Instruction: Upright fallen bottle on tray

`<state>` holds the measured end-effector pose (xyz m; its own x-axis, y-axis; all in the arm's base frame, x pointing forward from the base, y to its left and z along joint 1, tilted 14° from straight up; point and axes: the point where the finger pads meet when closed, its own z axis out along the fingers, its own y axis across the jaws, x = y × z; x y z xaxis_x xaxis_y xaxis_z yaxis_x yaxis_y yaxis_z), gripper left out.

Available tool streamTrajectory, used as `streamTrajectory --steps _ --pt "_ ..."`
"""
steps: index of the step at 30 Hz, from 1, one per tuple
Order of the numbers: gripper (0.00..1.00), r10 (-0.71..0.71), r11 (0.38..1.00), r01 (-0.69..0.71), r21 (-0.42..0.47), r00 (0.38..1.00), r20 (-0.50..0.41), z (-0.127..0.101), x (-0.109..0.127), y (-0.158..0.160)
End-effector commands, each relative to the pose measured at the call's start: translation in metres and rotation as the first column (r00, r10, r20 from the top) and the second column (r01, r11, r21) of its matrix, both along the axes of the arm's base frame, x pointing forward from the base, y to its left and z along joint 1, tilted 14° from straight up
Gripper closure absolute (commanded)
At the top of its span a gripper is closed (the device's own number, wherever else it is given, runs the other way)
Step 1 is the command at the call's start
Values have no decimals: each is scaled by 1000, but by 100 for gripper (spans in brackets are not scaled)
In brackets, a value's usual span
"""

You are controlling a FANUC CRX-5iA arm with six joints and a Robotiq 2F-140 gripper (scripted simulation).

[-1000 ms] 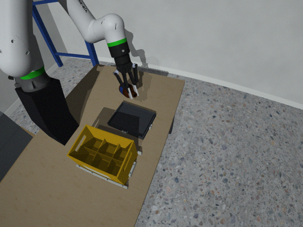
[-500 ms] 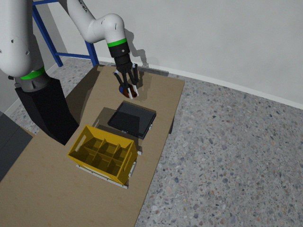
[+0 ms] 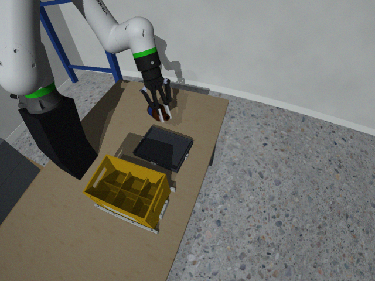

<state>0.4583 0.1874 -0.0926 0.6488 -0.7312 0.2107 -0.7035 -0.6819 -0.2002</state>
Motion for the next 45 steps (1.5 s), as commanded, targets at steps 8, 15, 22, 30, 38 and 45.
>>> streamTrajectory --steps 8,15,22,30,38,45 --pt "100 -2 1000 2 -5 1000 3 0 0 -1" --pt "100 -9 1000 10 -29 1000 16 0 1 -2" --pt "100 -17 998 19 -55 999 35 0 1 -4" --pt "100 -25 995 33 -94 997 76 0 0 -3" --pt "100 -27 993 39 -112 994 103 0 -1 0" --pt "100 -28 992 42 -119 992 120 0 -2 2"
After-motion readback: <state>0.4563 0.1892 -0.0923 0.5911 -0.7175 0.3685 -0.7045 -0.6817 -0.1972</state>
